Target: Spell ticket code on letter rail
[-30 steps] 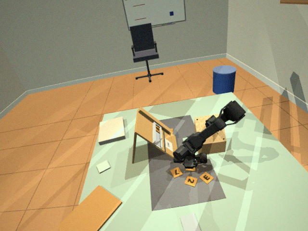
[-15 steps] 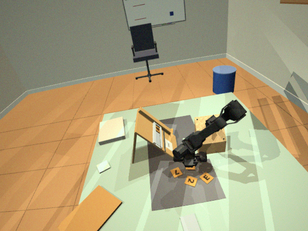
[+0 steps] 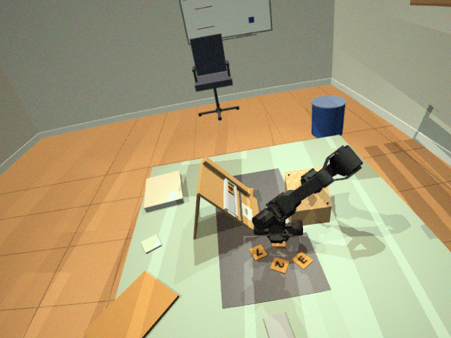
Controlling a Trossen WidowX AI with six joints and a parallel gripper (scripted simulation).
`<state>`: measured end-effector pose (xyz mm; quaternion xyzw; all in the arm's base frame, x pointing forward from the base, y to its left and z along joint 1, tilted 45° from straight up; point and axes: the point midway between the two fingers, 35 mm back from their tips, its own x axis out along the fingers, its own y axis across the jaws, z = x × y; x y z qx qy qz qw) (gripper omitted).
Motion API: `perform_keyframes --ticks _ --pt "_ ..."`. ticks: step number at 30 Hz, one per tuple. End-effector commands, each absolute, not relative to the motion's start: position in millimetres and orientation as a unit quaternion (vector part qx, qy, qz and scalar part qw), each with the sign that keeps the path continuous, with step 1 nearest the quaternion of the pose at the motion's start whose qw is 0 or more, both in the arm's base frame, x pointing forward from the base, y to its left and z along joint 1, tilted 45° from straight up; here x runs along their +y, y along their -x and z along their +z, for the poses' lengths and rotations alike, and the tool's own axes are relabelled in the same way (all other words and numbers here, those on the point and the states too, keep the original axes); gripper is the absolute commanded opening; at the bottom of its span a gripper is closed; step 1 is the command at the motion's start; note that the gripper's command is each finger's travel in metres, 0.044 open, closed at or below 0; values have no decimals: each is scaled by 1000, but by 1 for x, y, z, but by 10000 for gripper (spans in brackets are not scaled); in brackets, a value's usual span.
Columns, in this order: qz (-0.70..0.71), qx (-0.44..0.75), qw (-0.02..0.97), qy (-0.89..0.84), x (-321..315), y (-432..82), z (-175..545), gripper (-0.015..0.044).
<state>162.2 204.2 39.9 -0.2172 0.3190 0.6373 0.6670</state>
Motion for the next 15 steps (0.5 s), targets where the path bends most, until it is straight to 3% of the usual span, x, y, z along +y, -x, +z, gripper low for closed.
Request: perform_keyframes --ticks 1,15 --pt "639 314 667 219 203 -162 43 0" --pt "614 333 687 202 199 -170 44 0"
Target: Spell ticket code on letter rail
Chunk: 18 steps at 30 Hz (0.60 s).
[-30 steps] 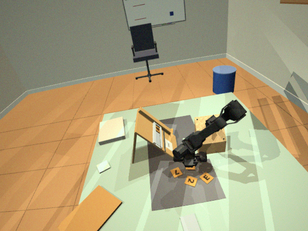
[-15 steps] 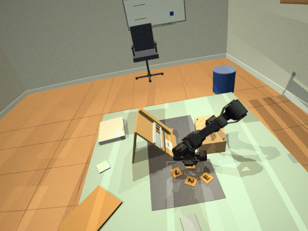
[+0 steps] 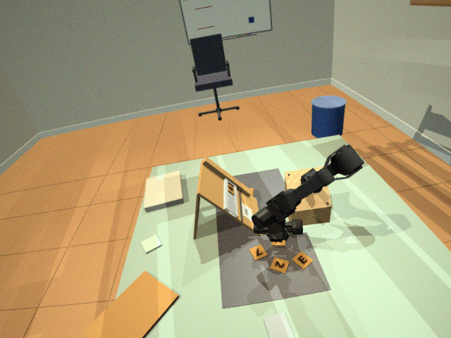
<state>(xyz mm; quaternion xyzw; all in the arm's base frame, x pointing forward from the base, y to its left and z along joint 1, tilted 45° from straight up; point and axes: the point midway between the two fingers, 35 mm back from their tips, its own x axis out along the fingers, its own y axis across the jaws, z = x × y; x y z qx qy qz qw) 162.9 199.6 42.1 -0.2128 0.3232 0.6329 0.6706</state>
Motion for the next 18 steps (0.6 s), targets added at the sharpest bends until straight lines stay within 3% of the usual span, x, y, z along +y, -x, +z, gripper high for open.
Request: perform_keyframes --ticks 1,18 --pt "604 338 695 195 199 -173 45 0" --pt "432 389 812 47 188 -230 69 0"
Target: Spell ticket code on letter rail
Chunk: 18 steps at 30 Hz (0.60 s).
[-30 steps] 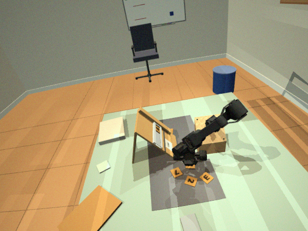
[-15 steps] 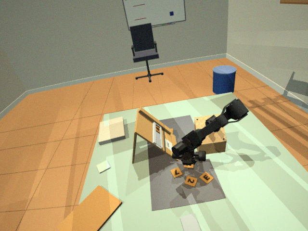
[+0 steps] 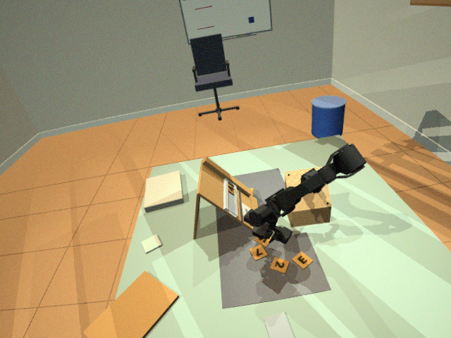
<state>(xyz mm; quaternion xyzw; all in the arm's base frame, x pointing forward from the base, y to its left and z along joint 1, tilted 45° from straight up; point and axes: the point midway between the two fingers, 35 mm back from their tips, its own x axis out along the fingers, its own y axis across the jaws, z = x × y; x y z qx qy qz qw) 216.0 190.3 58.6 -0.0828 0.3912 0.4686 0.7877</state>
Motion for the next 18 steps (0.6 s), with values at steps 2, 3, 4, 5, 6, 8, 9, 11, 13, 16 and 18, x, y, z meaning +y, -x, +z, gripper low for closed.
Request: perform_keyframes --ticks 2,3,4,5,6,8,9,11,13,16,18 --pt "411 391 823 26 187 -236 73 0" --pt "401 391 828 15 186 -239 75 0" --pt "391 391 833 3 185 -242 77 0" --pt "380 391 838 -8 184 -245 79 0" --pt "370 391 843 -20 183 -248 81 0" --pt "350 389 851 -44 180 -255 85 0" --pt "340 388 855 -56 179 -258 87 0" --pt "319 385 862 -81 177 -263 92 0" --pt "300 381 868 -106 174 -269 97 0" --pt "271 374 875 -146 170 -278 104 0" --pt "252 368 878 -172 167 -283 109 0"
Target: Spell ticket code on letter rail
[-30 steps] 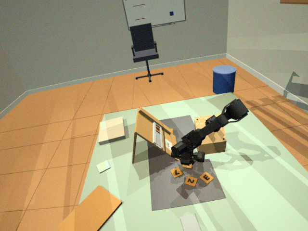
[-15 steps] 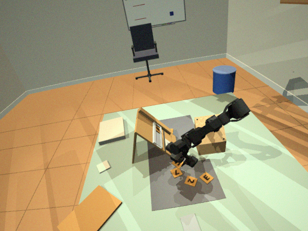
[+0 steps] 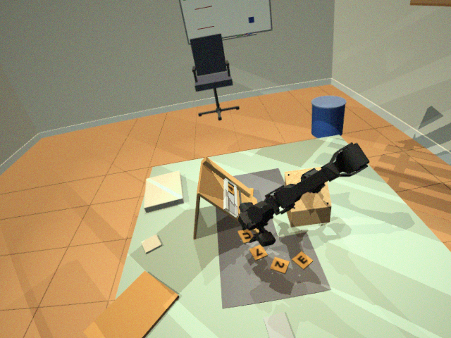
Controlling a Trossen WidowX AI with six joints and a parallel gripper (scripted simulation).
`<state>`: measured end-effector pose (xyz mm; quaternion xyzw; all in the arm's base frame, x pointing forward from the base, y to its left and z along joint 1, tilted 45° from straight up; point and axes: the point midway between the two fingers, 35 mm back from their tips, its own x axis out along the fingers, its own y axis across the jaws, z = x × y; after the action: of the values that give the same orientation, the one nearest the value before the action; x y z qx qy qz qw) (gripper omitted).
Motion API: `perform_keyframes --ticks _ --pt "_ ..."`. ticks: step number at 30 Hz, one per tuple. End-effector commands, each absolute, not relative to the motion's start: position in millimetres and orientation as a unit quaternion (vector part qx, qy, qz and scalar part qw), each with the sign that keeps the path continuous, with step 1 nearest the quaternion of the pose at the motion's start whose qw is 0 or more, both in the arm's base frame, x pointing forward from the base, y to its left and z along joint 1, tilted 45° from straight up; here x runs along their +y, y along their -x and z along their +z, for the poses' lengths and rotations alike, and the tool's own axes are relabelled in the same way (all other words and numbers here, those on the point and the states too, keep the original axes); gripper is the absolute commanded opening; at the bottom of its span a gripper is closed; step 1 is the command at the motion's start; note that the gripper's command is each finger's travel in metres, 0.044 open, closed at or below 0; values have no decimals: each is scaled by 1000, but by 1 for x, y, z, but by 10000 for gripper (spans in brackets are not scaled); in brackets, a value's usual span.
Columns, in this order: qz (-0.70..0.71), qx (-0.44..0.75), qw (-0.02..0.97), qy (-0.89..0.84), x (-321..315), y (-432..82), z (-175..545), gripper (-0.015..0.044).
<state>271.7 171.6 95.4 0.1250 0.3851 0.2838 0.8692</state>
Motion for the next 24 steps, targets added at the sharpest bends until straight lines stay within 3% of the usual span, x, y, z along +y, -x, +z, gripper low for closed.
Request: perform_keyframes --ticks 1,14,24 --pt "243 364 880 -186 166 -286 112 0" --pt "142 307 871 -356 145 -314 146 0" --pt "139 304 870 -363 145 -315 147 0"
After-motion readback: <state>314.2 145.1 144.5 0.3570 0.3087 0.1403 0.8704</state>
